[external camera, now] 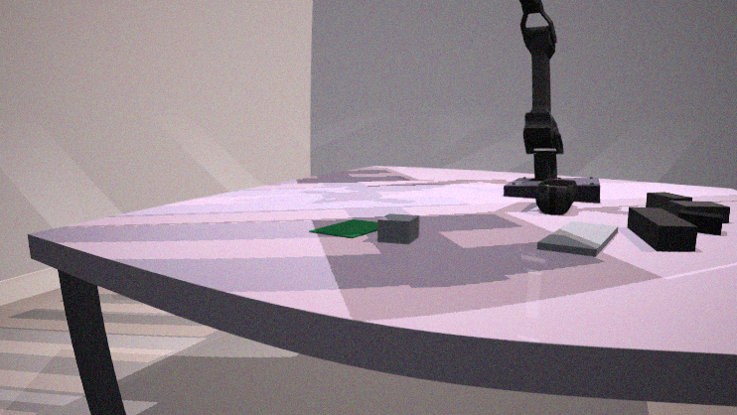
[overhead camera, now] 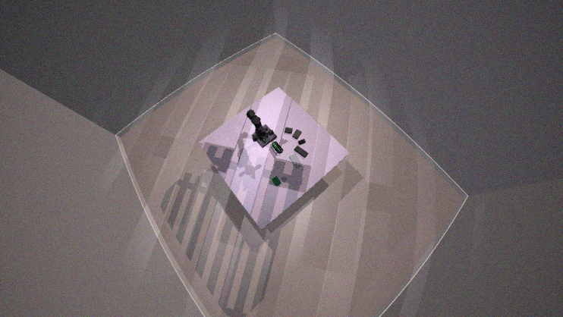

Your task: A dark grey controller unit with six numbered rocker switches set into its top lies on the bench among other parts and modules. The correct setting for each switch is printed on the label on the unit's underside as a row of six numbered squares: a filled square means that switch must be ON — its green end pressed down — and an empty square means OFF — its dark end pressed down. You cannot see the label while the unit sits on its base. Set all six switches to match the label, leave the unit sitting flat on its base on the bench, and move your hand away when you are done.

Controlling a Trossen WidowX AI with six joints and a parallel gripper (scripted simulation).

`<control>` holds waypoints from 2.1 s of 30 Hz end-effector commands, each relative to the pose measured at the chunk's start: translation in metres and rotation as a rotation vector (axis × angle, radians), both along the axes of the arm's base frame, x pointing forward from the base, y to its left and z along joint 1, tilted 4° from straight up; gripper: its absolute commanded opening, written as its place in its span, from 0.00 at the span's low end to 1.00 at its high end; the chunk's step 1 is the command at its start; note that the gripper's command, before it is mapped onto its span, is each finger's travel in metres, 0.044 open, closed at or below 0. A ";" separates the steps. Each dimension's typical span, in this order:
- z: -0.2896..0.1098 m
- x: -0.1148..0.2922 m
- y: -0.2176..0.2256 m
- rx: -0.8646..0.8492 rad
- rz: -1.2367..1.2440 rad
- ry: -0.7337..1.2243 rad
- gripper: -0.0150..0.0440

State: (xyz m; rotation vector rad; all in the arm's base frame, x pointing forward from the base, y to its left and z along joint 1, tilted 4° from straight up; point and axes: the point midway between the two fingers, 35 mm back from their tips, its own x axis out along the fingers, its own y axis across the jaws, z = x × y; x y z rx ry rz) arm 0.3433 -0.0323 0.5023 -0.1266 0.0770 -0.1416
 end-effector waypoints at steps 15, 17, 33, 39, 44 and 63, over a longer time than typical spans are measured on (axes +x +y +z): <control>-0.220 0.065 0.102 -1.098 0.615 0.710 0.25; -0.242 0.063 0.112 -1.222 0.719 0.759 0.25; -0.394 -0.001 0.176 -2.103 1.786 0.853 0.25; -0.432 -0.035 0.184 -2.327 2.284 0.716 0.25; -0.440 -0.043 0.185 -2.365 2.411 0.665 0.25; -0.456 -0.042 0.185 -2.364 2.412 0.665 0.25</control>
